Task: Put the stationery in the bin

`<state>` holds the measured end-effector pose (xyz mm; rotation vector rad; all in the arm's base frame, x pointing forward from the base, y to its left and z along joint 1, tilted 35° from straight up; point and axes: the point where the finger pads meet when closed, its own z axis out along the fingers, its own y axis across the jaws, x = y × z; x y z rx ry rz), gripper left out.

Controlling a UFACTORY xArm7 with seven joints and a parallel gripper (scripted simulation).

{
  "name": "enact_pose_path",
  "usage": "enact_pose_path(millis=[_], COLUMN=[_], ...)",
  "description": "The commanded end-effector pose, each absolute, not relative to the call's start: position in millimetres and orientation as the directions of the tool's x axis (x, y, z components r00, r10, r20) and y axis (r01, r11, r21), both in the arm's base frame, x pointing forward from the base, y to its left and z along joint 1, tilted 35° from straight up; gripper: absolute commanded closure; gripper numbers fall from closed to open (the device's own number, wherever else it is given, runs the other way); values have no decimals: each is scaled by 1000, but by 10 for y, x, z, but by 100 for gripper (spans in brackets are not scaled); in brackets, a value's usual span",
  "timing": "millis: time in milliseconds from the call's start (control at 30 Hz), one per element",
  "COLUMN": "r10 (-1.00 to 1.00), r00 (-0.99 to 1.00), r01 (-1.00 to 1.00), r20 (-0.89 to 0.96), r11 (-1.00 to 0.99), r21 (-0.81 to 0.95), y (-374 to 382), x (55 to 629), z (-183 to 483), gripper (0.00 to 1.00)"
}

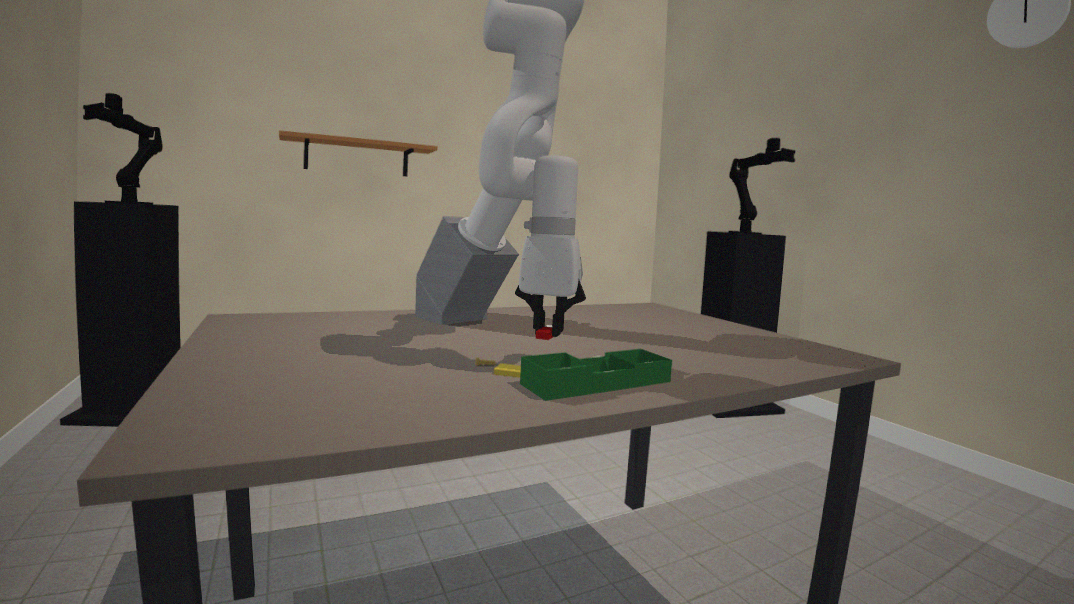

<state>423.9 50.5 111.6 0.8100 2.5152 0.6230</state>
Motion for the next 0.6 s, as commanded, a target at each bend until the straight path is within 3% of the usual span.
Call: enact_pose_path(millis=[0,233,567], r10=[728,846,937], r00=[-666,-531,-330], r01=[546,669,792], r20=[-163,-50,115], r11=[624,454,208], r21=[558,588,574], y=[434,333,310], x=[4503,4866,4940], z=[1245,1434,1472], gripper=[100,100,100])
